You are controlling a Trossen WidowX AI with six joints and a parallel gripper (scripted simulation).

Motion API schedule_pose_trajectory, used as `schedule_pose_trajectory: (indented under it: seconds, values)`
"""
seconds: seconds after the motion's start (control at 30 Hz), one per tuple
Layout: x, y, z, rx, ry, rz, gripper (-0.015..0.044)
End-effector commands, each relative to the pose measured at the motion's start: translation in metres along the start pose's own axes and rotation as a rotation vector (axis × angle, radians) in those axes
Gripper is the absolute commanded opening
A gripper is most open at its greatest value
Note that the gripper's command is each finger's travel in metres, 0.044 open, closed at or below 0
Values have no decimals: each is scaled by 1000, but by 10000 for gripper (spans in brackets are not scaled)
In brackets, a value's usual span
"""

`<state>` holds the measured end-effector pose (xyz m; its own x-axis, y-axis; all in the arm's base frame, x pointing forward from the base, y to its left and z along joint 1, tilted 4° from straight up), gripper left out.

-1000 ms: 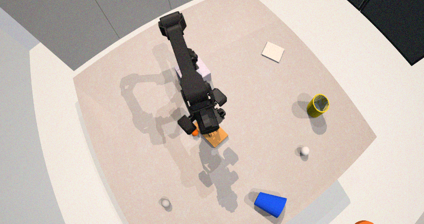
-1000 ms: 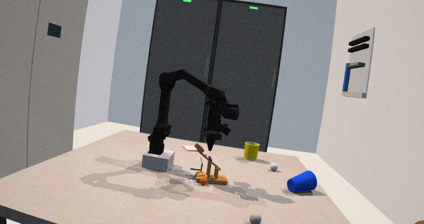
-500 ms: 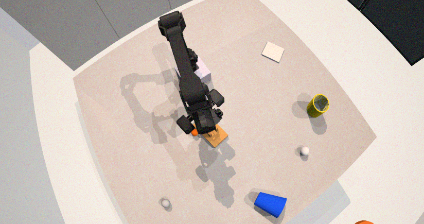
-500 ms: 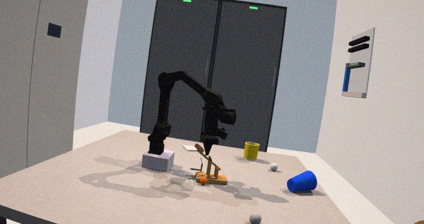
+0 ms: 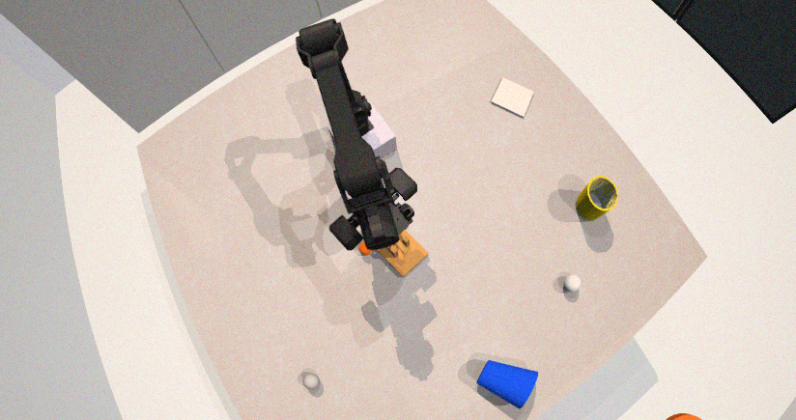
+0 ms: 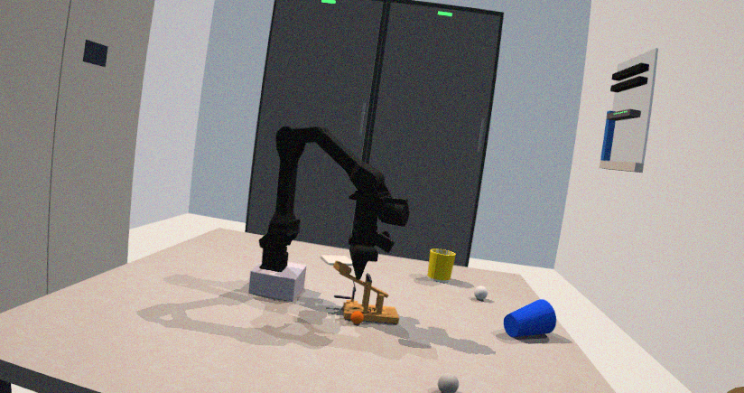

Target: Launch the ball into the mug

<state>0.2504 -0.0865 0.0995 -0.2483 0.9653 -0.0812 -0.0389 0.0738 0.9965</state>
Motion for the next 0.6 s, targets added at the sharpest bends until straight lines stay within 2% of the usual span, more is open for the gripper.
schedule_pose_trajectory:
  seconds: [0.0,0.57]
  values:
    - [1,-6,-4,7,3,4,0]
    - [2,-29,-13,8,3,4,0]
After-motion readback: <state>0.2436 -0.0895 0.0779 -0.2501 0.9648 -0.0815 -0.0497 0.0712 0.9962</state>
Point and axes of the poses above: the point midway between the two fingers, 35 mm back from their tips, its own y axis back along the fingers, its own x axis across the jaws, z = x × y, the point moved 2 cm from there along y, back along the fingers, and after that the axes turned 5 degrees about y, right-handed, at the moved point
